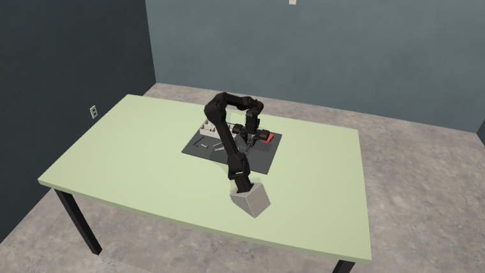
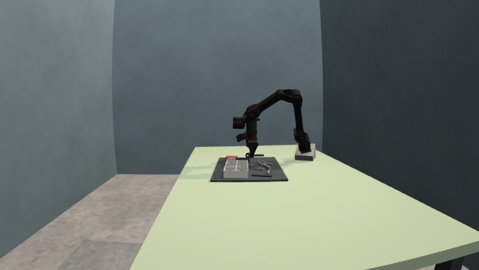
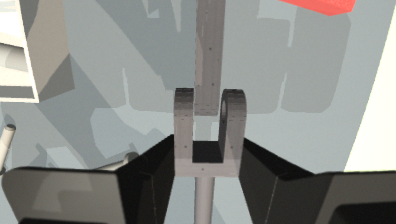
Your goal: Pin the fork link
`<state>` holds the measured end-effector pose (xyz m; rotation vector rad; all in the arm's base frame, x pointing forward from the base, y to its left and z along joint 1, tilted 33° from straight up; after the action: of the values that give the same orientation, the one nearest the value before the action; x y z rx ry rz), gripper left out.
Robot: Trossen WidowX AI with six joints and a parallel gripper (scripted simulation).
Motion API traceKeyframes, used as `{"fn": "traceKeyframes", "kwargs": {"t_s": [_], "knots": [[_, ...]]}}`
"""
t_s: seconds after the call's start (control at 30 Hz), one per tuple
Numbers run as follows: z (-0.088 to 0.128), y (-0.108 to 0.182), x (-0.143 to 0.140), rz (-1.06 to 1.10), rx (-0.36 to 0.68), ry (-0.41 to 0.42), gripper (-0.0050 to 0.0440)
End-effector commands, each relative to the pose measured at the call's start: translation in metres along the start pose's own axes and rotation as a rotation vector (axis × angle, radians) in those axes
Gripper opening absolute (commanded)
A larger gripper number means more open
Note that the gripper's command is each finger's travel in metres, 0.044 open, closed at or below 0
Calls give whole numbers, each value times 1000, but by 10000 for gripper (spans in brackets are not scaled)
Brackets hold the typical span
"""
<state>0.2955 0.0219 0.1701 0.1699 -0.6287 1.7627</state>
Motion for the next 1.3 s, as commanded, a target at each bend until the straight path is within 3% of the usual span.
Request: {"fn": "traceKeyframes", "kwargs": {"t_s": [0.0, 1.27], "knots": [[9, -7, 0, 15, -29, 14, -50], [-1, -3, 0, 5, -20, 10, -50]]}}
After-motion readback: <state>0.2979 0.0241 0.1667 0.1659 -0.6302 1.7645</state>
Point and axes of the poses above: the point midway between the two fingers, 35 mm back from their tips, its own z axis back along the fingers, its own x axis across the jaws, y = z × x, the point moved 6 cm from there along z, back along the fingers, and after that the axes turned 13 degrees about z, right-handed, at the moved point
